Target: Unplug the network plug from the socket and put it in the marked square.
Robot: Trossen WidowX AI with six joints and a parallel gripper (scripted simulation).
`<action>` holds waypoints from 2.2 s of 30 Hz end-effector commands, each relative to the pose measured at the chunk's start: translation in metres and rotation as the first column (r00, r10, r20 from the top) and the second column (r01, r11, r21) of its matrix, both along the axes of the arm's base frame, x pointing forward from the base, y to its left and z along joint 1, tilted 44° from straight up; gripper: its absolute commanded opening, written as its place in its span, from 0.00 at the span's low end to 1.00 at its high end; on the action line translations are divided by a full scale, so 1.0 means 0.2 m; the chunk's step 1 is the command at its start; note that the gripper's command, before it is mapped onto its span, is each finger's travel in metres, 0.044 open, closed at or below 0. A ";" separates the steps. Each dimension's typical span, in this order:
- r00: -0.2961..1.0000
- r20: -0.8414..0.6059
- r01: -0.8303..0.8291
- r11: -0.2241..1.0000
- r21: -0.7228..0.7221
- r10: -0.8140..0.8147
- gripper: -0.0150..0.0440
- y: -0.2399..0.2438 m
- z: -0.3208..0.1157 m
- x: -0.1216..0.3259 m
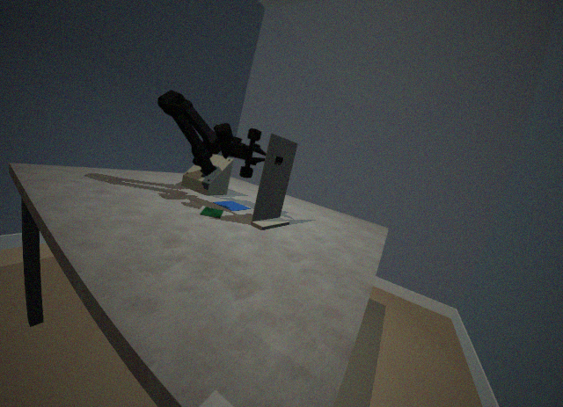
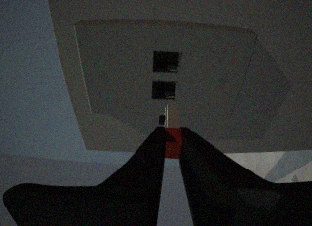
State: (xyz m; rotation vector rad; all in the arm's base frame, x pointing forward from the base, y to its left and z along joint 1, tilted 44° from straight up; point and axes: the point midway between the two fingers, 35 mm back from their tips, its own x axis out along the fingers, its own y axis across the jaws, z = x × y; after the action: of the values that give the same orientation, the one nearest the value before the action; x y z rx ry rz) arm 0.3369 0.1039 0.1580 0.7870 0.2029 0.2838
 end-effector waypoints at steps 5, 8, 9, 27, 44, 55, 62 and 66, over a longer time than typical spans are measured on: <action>1.000 -0.001 0.003 1.000 -0.001 -0.003 0.25 -0.01 0.00 -0.02; 1.000 -0.001 0.003 1.000 -0.001 -0.003 0.25 -0.01 -0.01 -0.03; 1.000 -0.001 0.003 1.000 -0.001 -0.003 0.25 -0.01 -0.01 -0.04; 1.000 -0.002 0.003 1.000 -0.001 -0.003 0.25 -0.01 -0.01 -0.08; 1.000 -0.002 0.003 1.000 -0.001 -0.003 0.25 -0.02 -0.02 -0.12; 1.000 -0.002 0.003 1.000 -0.001 -0.003 0.25 -0.02 -0.02 -0.15; 1.000 -0.002 0.000 1.000 -0.003 0.000 0.25 -0.02 -0.02 -0.15; 1.000 -0.002 0.000 1.000 -0.002 0.000 0.25 0.01 0.01 -0.16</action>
State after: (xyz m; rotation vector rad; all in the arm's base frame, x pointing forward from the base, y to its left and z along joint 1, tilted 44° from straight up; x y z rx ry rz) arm 0.3053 0.1025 0.1535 0.7821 0.2124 0.2787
